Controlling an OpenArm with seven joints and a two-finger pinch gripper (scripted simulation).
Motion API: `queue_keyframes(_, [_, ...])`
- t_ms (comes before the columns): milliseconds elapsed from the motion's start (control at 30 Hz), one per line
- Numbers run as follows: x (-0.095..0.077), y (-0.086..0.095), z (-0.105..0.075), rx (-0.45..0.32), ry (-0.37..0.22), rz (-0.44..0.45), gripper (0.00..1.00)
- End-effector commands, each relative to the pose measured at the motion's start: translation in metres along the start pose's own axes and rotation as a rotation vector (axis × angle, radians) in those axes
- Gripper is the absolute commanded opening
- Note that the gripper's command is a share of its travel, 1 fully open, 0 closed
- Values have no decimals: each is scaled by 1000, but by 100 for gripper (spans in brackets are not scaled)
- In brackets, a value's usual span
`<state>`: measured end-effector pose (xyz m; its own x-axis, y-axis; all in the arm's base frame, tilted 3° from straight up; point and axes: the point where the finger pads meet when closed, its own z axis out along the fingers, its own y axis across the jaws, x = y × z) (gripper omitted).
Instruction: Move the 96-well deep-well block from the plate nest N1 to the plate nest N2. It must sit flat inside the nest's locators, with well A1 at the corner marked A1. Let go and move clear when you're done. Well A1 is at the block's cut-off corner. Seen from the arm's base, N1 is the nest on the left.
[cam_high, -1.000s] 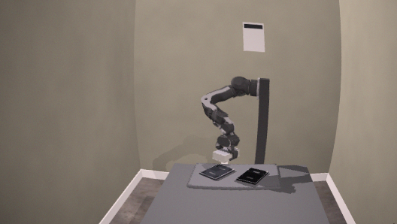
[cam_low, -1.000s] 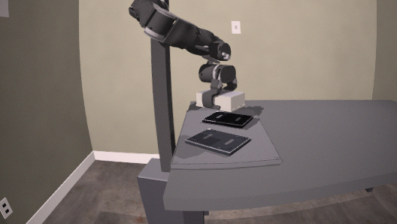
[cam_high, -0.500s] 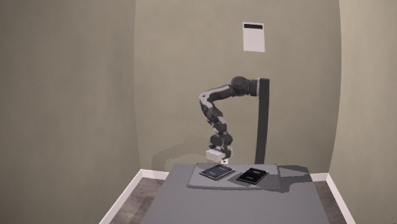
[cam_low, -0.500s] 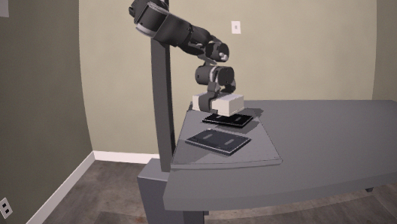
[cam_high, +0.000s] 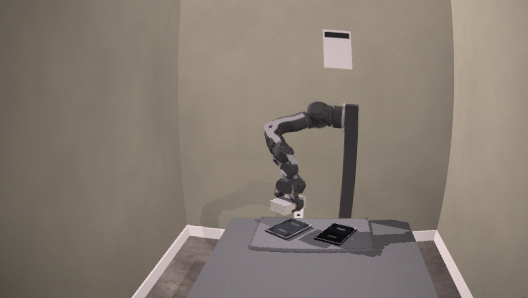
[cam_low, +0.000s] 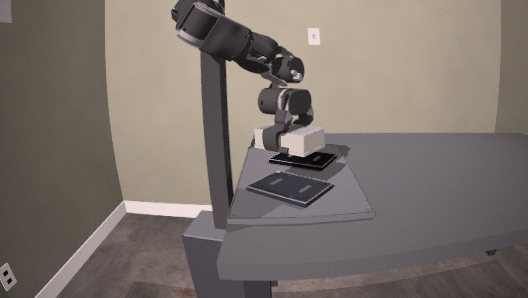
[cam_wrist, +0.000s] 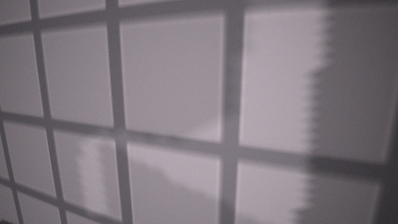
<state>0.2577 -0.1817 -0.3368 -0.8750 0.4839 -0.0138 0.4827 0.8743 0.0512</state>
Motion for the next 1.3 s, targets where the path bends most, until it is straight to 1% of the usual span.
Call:
queue_keyframes(0, [1, 1, 0, -7, 2, -3, 0])
queue_keyframes(767, [2, 3, 0, -7, 2, -3, 0])
queue_keyframes(933, [3, 4, 31, -7, 5, -4, 0])
queue_keyframes(1267, [3, 4, 31, -7, 5, -4, 0])
